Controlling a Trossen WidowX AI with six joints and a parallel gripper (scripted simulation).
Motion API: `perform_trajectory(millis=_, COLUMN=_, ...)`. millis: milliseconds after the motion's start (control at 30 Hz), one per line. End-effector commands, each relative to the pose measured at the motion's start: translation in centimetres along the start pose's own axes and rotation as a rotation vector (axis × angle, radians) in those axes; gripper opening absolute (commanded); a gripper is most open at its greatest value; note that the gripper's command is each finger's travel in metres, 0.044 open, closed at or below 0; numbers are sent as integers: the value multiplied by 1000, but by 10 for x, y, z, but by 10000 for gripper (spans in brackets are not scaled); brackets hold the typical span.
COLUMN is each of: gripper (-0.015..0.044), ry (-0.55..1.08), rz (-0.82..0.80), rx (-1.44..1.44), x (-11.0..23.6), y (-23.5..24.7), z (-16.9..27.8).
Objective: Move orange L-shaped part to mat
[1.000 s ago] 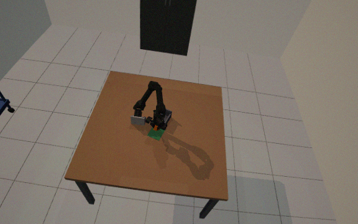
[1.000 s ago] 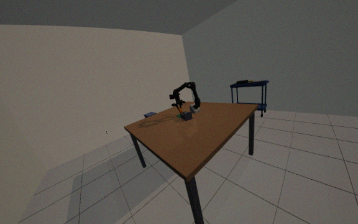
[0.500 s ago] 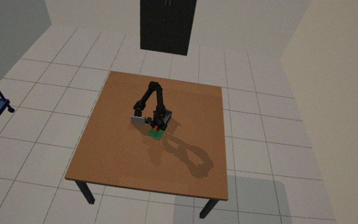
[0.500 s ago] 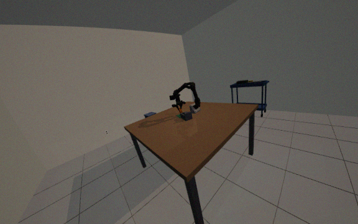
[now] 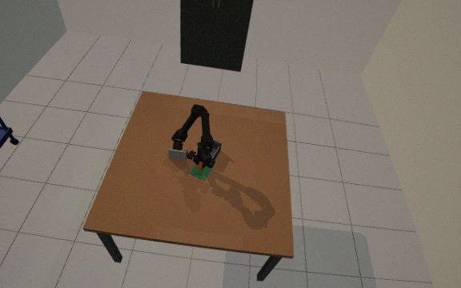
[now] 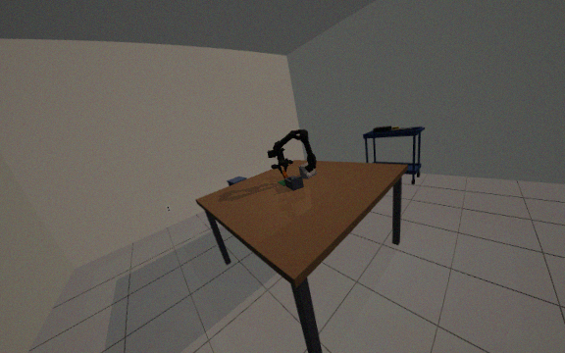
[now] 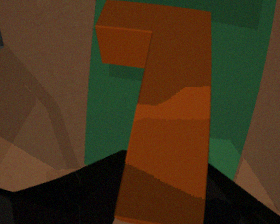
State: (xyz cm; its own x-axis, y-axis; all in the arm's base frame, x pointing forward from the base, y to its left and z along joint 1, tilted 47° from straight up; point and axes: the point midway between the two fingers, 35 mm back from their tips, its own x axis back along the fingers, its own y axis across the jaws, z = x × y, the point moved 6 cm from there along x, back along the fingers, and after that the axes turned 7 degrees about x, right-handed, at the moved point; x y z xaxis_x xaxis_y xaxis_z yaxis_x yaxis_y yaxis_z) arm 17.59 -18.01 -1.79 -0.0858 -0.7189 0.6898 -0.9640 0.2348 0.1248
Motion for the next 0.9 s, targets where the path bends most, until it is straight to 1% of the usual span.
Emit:
perform_trajectory(millis=0, gripper=157, ry=0, rz=0, rx=0, x=0, y=0, z=0)
perform_trajectory(millis=100, gripper=236, ry=0, rz=0, rx=0, x=0, y=0, z=0)
perform_trajectory(millis=167, gripper=289, ry=0, rz=0, rx=-1, x=7, y=-1, z=1)
perform_trajectory(millis=300, gripper=394, ry=1, rz=1, rx=-3, x=40, y=-3, z=2)
perform_trajectory(millis=400, gripper=400, ry=0, rz=1, rx=-6, x=78, y=-1, z=1)
perform_trajectory(millis=433, gripper=400, ry=-1, rz=1, rx=-7, x=85, y=0, z=1)
perform_trajectory(millis=600, gripper=400, ry=-1, rz=1, rx=-7, x=88, y=0, z=1)
perform_trajectory(millis=633, gripper=400, ry=-2, rz=10, rx=-16, x=82, y=0, z=3)
perform_trajectory(millis=867, gripper=400, ry=-2, rz=10, rx=-16, x=82, y=0, z=3)
